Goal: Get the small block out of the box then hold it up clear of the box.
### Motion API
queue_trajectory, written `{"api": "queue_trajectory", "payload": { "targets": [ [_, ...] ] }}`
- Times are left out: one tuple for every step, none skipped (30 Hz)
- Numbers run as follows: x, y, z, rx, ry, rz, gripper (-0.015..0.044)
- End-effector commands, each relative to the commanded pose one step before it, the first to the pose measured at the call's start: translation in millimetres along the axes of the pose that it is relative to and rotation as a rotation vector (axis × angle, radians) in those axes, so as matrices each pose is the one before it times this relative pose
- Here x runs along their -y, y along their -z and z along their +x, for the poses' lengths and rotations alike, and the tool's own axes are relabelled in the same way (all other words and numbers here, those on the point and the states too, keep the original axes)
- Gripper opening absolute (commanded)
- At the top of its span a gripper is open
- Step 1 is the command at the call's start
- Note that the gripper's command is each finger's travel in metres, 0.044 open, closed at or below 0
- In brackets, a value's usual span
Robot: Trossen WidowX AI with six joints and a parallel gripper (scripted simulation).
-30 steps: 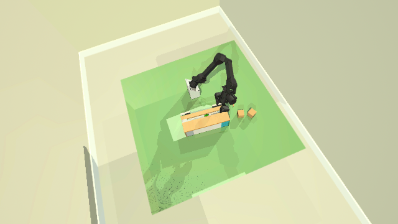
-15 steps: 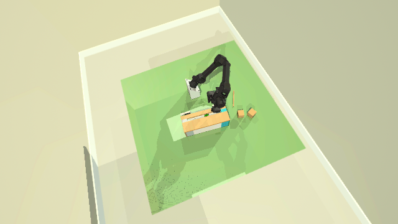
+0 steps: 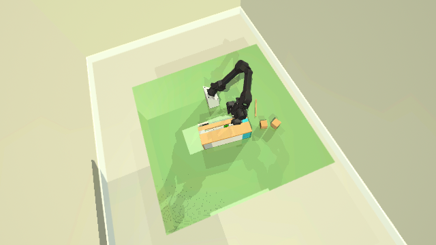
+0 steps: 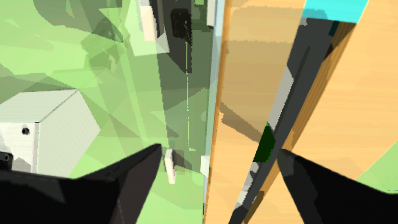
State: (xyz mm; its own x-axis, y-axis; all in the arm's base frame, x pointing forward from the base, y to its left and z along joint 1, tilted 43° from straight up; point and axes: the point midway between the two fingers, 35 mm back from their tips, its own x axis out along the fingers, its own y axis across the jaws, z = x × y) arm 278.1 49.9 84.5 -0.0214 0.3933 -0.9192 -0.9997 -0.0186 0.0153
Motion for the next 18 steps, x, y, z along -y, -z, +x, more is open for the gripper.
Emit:
{"api": "queue_trajectory", "payload": {
  "targets": [
    [-2.72,-1.10,10.73,0.00514,-0.01768,0.0085,0.0400],
    [0.05,-0.37,1.59,0.00004,0.00002,0.0000,0.0400],
    [0.04,-0.37,1.58,0.00004,0.00002,0.0000,0.0400],
    [0.03,-0.38,1.58,0.00005,0.00002,0.0000,0.0400],
    [0.02,-0.38,1.58,0.00006,0.00002,0.0000,0.0400],
    [0.01,-0.38,1.58,0.00006,0.00002,0.0000,0.0400],
    [0.00,-0.38,1.58,0.00007,0.00001,0.0000,0.0400],
    [-0.01,-0.38,1.58,0.00007,0.00001,0.0000,0.0400],
    [-0.02,-0.38,1.57,0.00008,0.00001,0.0000,0.0400],
    [-0.03,-0.38,1.57,0.00008,0.00001,0.0000,0.0400],
    [-0.04,-0.38,1.57,0.00009,0.00001,0.0000,0.0400],
    [-0.05,-0.39,1.57,0.00009,0.00000,0.0000,0.0400],
    [-0.06,-0.39,1.57,0.00010,0.00000,0.0000,0.0400],
    [-0.07,-0.39,1.57,0.00010,0.00000,0.0000,0.0400],
    [-0.08,-0.39,1.56,0.00011,0.00000,0.0000,0.0400],
    [-0.09,-0.39,1.56,0.00011,-0.00001,0.0000,0.0400],
    [-0.14,-0.52,1.51,0.00012,-0.00001,0.0000,0.0400],
    [-0.15,-0.52,1.51,0.00012,-0.00001,0.0000,0.0400]
  ]
}}
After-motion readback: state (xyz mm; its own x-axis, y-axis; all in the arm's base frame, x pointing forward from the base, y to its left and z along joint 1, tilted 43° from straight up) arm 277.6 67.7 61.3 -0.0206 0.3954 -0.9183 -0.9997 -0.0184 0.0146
